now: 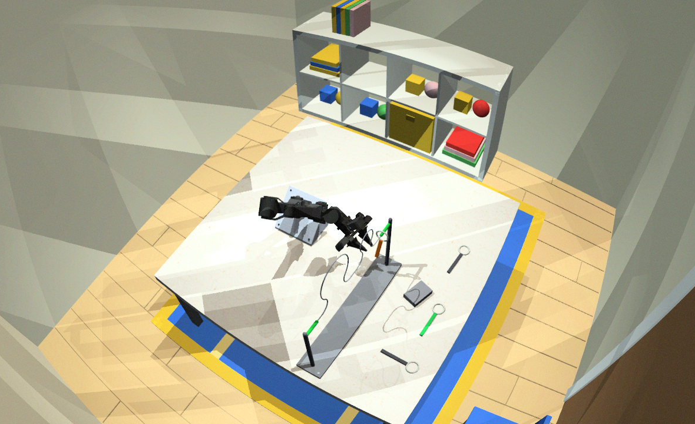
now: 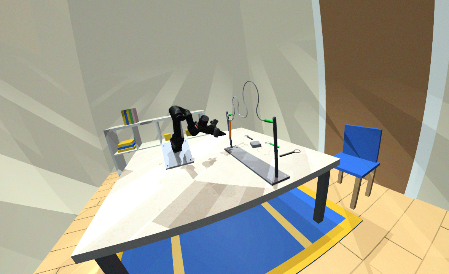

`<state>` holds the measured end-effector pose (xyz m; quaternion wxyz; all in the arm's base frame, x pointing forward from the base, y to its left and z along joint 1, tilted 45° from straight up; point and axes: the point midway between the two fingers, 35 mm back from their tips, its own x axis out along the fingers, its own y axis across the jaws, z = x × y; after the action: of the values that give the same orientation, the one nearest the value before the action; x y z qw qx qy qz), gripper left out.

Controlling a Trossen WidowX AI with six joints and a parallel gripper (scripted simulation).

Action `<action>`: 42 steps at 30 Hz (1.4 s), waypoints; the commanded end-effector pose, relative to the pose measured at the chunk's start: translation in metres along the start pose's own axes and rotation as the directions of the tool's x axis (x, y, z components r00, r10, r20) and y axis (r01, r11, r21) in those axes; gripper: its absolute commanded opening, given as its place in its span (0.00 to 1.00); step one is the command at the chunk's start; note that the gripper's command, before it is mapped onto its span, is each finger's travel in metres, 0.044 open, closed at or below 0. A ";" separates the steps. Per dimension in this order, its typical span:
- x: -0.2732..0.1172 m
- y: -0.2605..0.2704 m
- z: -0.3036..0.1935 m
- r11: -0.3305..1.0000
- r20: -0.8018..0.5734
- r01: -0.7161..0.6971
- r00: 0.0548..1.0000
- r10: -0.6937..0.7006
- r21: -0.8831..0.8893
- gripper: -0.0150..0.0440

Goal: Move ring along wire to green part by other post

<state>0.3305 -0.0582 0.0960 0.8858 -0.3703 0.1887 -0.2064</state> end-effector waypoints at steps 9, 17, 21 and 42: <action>-0.019 -0.001 -0.002 1.000 0.000 0.002 1.000 -0.002 0.003 0.53; -0.019 -0.001 -0.002 1.000 0.000 0.002 1.000 -0.002 0.003 0.53; -0.019 -0.001 -0.002 1.000 0.000 0.002 1.000 -0.002 0.003 0.53; -0.044 0.000 0.000 1.000 0.000 -0.004 1.000 0.004 -0.001 0.75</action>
<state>0.3063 -0.0438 0.0990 0.8840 -0.3734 0.1939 -0.2038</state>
